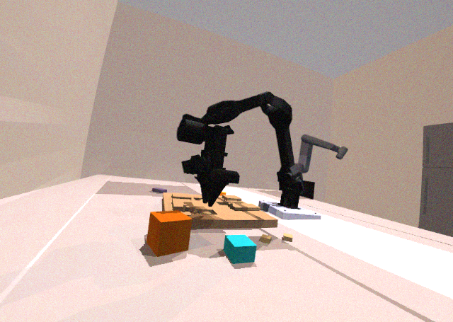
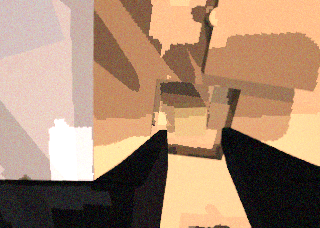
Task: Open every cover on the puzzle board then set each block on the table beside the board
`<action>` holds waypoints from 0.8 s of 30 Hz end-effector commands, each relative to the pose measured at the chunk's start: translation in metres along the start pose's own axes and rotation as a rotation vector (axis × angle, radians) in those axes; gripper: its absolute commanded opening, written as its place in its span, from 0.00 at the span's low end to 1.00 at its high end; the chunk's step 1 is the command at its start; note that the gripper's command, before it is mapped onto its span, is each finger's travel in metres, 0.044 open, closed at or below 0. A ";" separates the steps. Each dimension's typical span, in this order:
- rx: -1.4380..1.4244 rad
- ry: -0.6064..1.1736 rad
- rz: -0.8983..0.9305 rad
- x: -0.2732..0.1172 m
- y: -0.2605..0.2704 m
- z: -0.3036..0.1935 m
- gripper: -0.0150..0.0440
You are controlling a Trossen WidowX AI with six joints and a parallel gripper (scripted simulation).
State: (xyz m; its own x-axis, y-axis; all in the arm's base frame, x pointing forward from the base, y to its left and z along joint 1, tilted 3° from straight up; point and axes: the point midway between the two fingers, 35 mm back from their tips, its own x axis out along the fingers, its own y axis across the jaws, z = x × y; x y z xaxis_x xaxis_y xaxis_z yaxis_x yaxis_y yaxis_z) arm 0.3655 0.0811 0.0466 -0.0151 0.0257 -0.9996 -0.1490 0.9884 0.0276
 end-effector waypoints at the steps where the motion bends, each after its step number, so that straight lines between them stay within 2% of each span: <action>1: 0.003 0.003 -0.002 0.005 0.000 0.000 0.50; 24: 0.003 0.003 -0.002 0.021 0.000 -0.001 0.50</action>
State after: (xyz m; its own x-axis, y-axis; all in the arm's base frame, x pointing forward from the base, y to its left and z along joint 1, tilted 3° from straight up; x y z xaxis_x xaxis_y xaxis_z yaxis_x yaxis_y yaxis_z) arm 0.3647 0.0810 0.0294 -0.0166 0.0254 -0.9995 -0.1486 0.9885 0.0275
